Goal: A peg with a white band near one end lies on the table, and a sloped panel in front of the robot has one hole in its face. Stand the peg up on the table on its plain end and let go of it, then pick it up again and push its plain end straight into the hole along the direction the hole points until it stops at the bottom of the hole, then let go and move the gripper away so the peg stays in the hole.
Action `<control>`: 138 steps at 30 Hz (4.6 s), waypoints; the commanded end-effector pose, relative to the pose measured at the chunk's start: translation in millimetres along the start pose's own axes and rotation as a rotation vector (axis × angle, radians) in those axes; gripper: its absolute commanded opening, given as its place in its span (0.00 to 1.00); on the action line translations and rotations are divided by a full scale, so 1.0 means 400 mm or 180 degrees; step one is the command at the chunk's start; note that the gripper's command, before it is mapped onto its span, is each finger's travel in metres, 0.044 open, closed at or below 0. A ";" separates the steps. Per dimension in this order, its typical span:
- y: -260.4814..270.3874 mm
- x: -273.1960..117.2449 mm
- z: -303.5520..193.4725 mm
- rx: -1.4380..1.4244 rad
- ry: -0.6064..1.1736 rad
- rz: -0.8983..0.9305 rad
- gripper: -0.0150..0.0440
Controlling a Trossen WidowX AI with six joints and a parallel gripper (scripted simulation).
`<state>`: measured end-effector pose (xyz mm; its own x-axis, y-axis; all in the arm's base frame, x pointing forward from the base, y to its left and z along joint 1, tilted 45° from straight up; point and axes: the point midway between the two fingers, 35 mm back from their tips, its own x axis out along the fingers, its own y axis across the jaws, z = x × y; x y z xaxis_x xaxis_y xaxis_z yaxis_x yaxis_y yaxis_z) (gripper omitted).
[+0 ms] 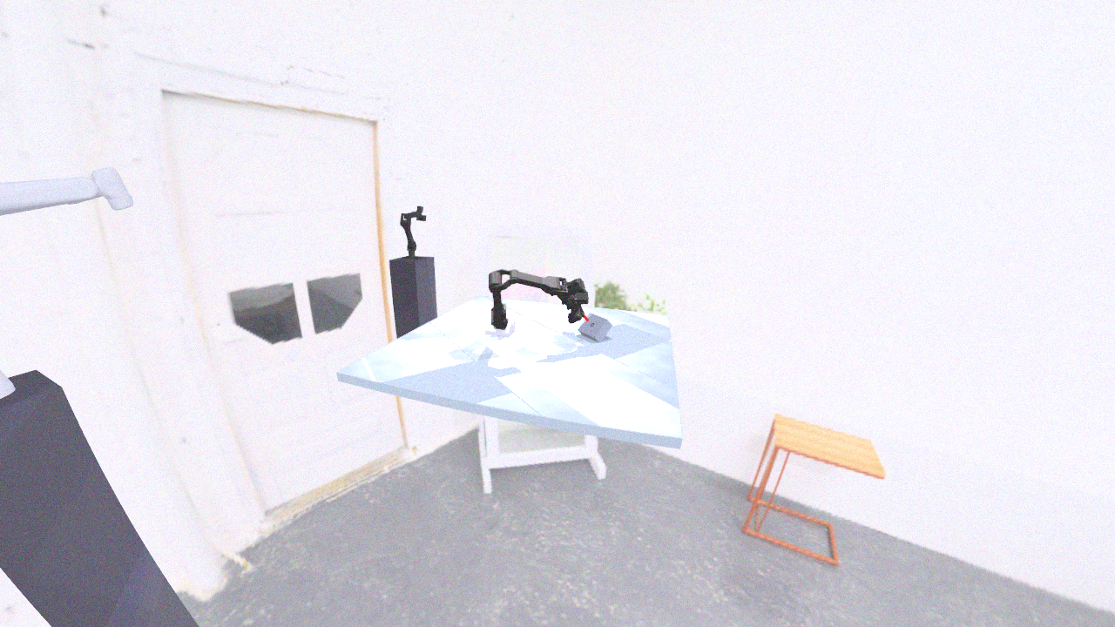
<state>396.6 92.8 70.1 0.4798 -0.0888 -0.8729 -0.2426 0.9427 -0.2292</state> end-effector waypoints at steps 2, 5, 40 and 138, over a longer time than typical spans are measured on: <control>0.004 0.025 -0.002 -0.0023 0.0004 0.0024 0.25; 0.004 0.028 -0.002 -0.0017 0.0001 0.0026 0.25; 0.000 0.082 0.001 0.0038 -0.0022 0.0015 0.25; 0.005 0.170 -0.002 0.0058 -0.0024 0.0003 0.79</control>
<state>428.1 88.4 9.8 0.4850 -0.0850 -0.8704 -0.2278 0.9486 -0.2196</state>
